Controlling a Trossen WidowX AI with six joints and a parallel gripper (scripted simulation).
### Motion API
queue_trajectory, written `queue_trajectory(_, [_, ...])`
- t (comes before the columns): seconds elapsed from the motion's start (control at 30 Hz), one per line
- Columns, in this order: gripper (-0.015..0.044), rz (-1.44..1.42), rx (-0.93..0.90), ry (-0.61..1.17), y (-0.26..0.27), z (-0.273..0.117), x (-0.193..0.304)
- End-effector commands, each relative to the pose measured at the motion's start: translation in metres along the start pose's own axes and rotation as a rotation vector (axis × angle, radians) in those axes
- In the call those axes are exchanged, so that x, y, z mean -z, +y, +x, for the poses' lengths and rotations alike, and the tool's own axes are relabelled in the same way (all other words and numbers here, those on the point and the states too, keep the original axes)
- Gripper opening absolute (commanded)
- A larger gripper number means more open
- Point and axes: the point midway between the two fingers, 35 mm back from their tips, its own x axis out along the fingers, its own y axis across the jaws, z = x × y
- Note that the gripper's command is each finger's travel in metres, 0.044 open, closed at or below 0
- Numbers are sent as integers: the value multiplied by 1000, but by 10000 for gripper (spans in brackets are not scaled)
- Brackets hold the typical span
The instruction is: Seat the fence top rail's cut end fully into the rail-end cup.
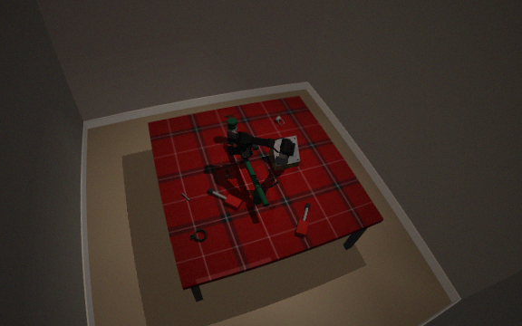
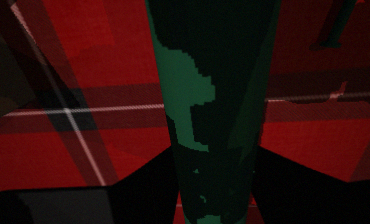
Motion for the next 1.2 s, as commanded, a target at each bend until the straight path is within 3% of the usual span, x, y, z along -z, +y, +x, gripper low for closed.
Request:
queue_trajectory(0.0, [0,0,1,7,0,-2,2])
queue_trajectory(1.17, [0,-1,2,12,-1,-6,6])
